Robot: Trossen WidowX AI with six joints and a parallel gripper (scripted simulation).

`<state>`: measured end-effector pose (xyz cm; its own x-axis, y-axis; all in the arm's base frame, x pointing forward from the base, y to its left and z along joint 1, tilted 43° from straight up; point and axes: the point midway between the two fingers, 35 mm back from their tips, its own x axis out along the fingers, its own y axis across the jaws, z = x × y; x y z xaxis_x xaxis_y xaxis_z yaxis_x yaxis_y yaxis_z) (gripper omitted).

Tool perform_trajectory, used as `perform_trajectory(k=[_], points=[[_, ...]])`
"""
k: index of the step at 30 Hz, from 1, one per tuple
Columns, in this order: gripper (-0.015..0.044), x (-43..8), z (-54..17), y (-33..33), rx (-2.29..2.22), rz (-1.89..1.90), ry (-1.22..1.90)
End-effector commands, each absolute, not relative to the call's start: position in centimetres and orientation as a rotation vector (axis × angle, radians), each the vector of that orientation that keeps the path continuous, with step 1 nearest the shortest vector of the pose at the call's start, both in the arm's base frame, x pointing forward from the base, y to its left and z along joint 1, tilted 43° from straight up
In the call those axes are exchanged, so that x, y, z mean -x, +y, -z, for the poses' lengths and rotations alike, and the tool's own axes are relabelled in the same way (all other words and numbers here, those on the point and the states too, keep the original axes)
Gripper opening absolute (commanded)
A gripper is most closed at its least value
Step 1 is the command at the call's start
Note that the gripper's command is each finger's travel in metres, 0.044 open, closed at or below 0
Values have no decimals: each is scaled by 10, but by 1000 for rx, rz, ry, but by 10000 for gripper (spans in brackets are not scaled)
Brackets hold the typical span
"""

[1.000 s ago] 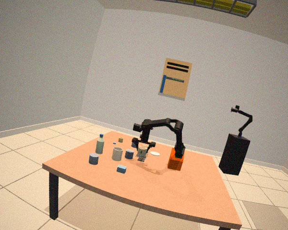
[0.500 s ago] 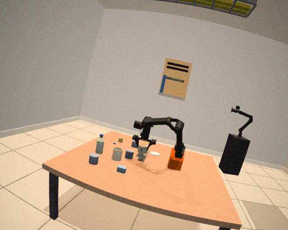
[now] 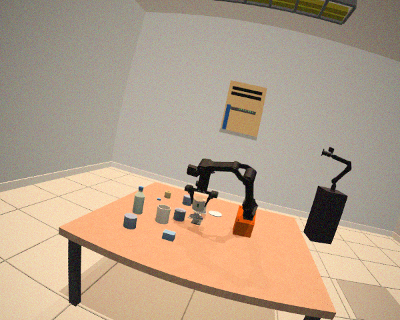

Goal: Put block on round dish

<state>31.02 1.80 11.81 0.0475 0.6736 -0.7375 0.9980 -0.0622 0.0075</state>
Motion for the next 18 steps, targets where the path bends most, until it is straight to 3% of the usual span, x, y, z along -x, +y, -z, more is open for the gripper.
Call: perform_trajectory(k=[1,18], points=[[0,-310,-124,13,-1790,774,1672],[0,-306,-134,6,-1798,776,1682]])
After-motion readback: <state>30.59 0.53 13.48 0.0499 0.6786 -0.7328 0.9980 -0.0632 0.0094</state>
